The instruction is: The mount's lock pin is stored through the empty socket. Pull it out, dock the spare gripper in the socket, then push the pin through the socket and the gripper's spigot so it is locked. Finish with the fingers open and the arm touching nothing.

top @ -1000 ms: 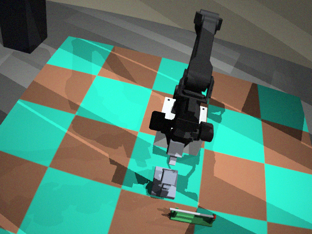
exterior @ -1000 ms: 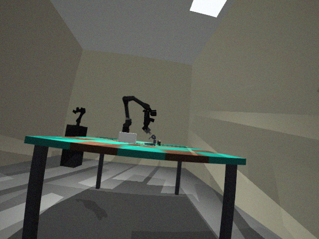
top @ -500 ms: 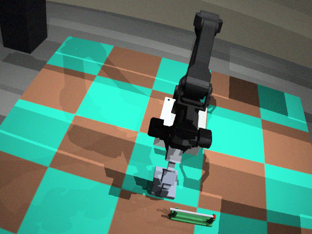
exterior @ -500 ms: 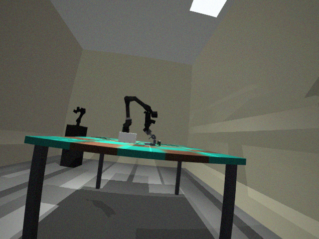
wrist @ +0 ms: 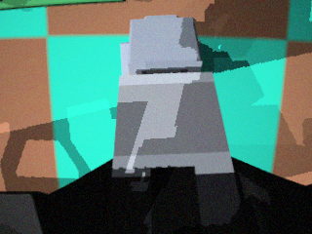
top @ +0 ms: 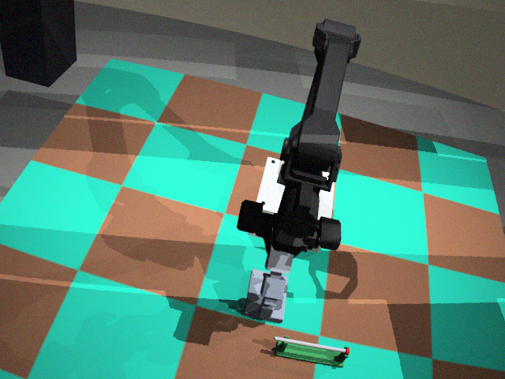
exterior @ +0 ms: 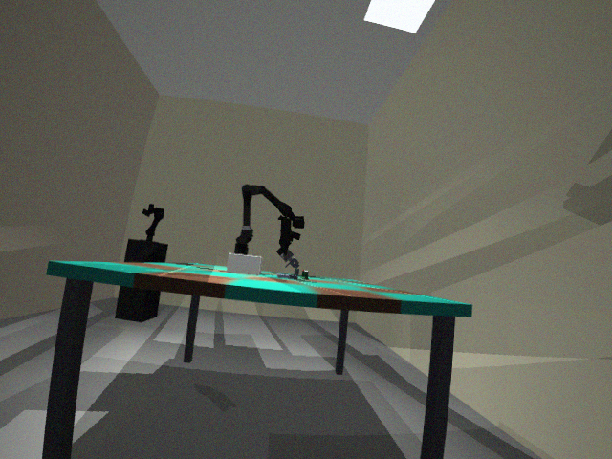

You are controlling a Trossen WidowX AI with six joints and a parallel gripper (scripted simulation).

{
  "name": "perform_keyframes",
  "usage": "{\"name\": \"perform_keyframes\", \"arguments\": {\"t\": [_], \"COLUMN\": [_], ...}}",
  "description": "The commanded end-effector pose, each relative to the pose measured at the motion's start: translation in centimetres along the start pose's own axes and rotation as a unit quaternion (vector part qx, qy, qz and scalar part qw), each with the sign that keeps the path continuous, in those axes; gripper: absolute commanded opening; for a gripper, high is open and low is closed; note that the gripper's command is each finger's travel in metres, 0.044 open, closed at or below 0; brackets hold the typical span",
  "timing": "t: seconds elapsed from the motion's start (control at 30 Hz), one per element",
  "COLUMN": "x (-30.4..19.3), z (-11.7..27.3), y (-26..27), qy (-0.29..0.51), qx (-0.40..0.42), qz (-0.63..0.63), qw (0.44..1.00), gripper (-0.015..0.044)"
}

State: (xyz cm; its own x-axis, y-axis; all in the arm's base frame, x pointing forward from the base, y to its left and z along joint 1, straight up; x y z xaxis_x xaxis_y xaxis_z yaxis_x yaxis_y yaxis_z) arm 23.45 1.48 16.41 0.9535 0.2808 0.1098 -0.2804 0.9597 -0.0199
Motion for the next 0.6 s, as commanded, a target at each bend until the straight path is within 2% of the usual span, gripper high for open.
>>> {"name": "perform_keyframes", "arguments": {"t": [0.0,0.57], "x": [0.54,0.96], "z": [-0.07,-1.02], "y": [-0.11,-0.17], "qy": [-0.007,0.001], "qx": [-0.002,0.0], "qz": [-0.002,0.0], "qw": [1.0,1.0], "gripper": [0.0,0.0]}}
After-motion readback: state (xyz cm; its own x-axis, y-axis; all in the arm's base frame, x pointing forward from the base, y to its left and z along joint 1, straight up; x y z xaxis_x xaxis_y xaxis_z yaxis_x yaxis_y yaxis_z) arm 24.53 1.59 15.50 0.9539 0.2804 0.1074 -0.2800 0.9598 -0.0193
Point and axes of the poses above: the point midway between the two fingers, 35 mm back from their tips, its own z axis back along the fingers, its own y axis across the jaws, x = y × z, the point moved 10 cm from there along z, back along the fingers, and after that the axes turned 10 degrees about z, right-handed, at the moved point
